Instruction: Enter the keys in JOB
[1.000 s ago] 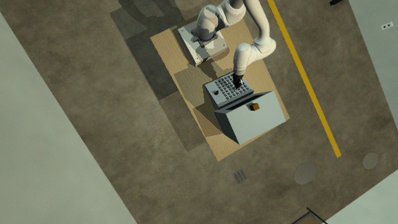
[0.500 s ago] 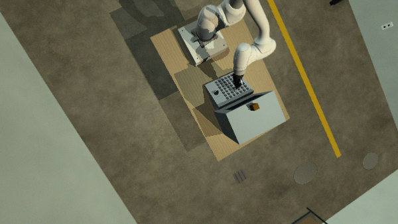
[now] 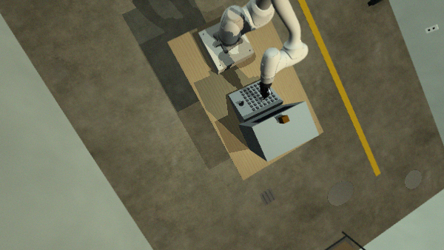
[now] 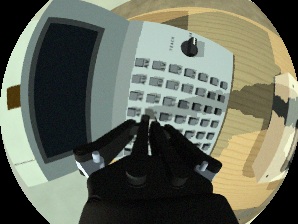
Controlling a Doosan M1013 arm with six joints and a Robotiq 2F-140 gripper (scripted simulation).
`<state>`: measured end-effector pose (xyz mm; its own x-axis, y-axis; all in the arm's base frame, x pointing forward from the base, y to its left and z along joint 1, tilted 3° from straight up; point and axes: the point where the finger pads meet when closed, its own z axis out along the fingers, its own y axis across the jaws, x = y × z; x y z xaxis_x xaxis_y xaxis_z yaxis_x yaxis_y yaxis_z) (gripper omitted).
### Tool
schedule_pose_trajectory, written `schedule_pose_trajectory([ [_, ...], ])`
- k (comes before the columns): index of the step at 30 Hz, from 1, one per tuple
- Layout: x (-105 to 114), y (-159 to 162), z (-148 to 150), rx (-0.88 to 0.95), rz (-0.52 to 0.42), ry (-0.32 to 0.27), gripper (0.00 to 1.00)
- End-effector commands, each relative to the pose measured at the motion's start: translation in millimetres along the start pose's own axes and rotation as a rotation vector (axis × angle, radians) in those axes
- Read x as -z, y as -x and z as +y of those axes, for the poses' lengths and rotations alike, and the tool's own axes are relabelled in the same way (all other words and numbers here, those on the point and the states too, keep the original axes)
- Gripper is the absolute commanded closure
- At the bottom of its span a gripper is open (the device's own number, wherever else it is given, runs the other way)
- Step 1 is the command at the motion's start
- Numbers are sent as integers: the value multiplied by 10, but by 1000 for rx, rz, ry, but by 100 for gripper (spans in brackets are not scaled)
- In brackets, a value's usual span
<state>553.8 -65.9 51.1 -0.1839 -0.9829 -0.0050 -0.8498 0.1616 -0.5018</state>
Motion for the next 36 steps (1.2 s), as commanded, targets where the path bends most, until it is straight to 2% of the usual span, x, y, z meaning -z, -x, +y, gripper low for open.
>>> schedule_pose_trajectory([
  [1, 19, 0, 0, 0, 0, 0, 100],
  [22, 318, 0, 0, 0, 0, 0, 100],
  [33, 346, -2, 2, 0, 0, 0, 100],
  [36, 346, -99, 99, 0, 0, 0, 100],
])
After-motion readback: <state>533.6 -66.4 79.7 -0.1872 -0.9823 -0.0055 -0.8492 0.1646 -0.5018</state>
